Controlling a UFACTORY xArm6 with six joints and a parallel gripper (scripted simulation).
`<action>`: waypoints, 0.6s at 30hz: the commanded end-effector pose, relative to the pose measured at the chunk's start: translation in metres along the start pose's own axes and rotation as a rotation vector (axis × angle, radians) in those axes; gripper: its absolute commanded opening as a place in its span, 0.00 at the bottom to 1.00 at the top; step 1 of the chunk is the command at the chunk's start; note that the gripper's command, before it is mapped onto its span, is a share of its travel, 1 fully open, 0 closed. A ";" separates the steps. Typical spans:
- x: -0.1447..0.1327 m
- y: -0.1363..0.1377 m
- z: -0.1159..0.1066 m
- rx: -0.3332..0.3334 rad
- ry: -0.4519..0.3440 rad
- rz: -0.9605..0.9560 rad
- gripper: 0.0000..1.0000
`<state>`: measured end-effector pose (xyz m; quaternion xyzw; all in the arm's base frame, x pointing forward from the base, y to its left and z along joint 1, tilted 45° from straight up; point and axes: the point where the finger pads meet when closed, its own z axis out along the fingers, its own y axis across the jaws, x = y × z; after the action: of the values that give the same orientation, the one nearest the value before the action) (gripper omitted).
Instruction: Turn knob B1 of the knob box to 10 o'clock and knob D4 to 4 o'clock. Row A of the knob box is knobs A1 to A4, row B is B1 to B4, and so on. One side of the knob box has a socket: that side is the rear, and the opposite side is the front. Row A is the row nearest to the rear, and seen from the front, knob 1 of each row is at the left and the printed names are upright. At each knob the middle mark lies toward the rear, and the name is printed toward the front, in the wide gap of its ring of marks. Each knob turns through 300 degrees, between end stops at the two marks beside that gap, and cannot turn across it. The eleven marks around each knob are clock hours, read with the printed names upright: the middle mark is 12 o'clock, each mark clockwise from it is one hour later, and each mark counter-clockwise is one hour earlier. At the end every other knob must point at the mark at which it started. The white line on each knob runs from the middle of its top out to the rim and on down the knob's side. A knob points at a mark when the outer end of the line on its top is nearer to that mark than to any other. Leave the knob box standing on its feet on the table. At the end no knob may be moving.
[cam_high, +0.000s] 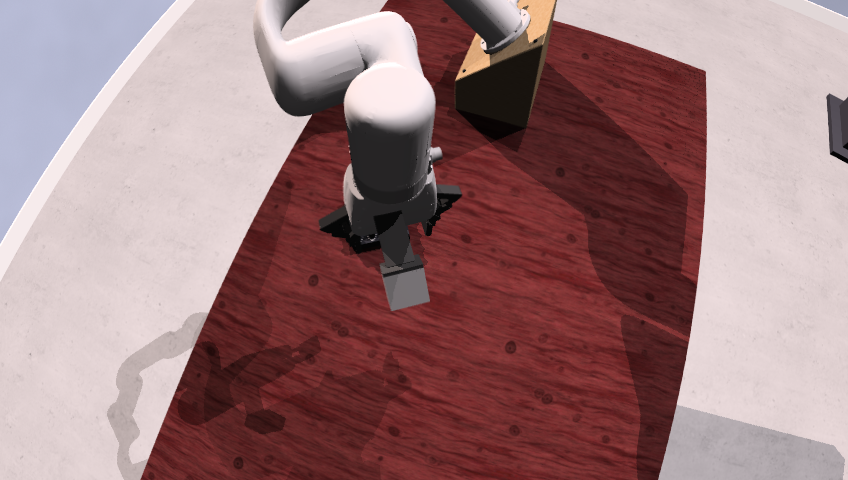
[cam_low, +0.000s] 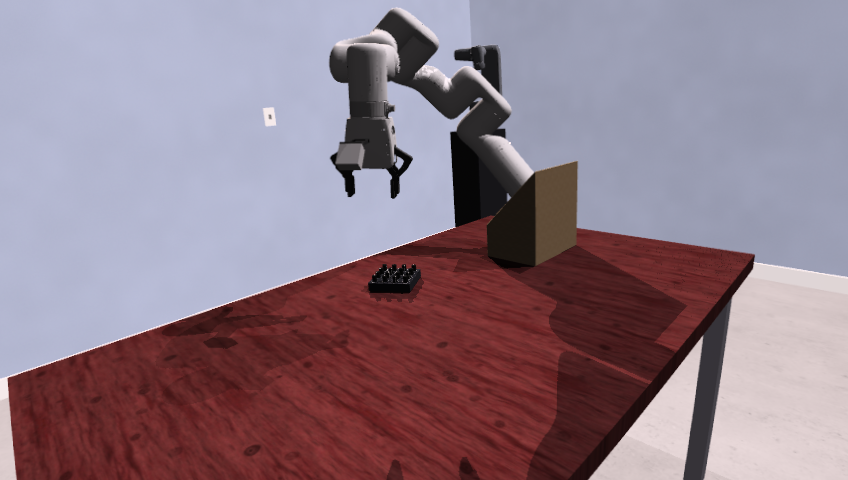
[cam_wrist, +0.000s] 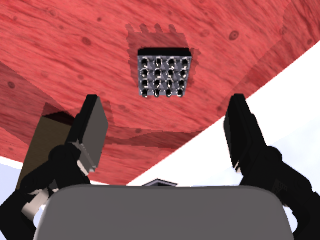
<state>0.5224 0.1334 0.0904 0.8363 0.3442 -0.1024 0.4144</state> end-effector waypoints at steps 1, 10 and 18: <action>0.001 0.001 -0.002 -0.001 0.004 0.001 1.00; 0.001 0.001 -0.002 -0.001 0.004 0.001 1.00; 0.001 0.001 -0.004 -0.001 0.008 0.003 1.00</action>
<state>0.5224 0.1335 0.0904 0.8363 0.3442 -0.1024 0.4144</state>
